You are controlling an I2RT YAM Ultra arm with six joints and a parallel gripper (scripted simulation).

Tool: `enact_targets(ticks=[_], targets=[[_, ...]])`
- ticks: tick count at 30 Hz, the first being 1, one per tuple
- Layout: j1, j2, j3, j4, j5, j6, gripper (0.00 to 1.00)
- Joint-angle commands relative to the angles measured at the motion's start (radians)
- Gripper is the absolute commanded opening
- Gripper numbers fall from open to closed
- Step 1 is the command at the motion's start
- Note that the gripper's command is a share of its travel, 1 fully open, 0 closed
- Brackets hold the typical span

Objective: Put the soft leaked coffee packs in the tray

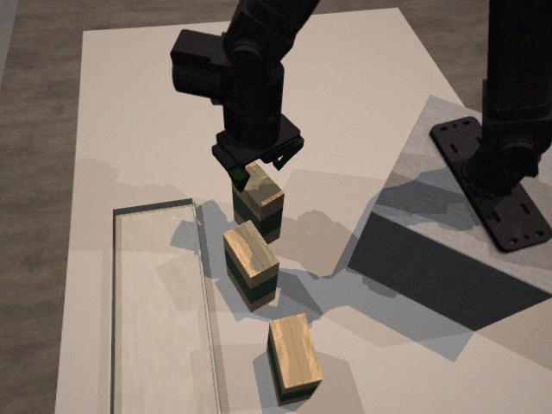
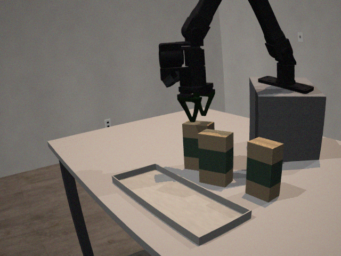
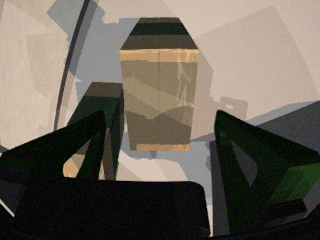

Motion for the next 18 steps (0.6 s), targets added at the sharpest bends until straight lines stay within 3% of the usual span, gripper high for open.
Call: enact_targets(ticks=[1,18], targets=[[0.004,0.011,0.028,0.003,0.000,0.006,0.76],[0.009,0.029,-0.004,0.034,0.001,0.009,0.76]])
